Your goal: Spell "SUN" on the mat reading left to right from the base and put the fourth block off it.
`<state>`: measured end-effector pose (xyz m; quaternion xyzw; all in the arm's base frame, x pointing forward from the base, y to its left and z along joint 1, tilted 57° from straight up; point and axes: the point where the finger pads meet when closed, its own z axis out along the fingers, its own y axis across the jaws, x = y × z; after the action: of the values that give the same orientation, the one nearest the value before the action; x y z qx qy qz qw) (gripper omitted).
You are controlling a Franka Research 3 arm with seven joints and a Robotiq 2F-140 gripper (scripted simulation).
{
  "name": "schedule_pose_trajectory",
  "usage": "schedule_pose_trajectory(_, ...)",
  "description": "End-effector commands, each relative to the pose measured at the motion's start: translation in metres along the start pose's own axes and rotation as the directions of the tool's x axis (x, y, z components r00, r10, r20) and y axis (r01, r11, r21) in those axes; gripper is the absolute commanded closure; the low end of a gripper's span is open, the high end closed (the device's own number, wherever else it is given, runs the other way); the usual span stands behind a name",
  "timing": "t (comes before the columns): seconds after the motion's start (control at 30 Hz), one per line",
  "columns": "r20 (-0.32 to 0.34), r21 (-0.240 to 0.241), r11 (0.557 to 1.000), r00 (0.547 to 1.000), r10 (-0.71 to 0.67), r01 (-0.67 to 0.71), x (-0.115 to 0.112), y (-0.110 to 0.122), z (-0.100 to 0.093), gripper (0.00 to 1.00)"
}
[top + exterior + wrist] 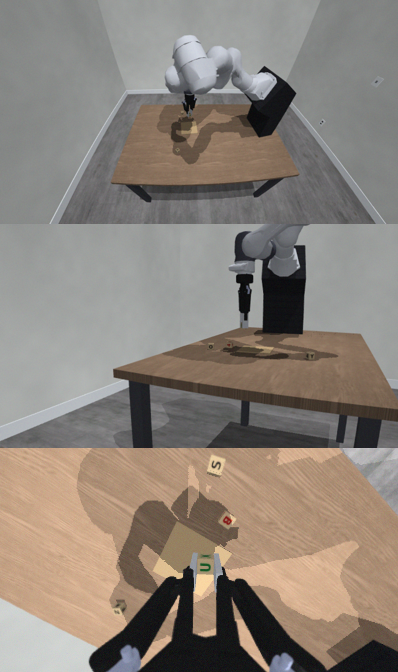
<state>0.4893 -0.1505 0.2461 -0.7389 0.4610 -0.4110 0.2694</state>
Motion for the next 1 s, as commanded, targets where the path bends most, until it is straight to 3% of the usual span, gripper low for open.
schedule_pose_trajectory(0.0,-0.011,-0.009,0.991,0.991,0.137,-0.137,0.0,0.0,-0.002,0.87)
schedule_pose_trajectory(0.5,-0.011,-0.01,0.958,0.958,0.287,-0.287,-0.013,-0.014,-0.004,0.87)
schedule_pose_trajectory(0.97,-0.01,-0.016,0.888,0.888,0.459,-0.459,-0.029,-0.028,-0.007,0.87)
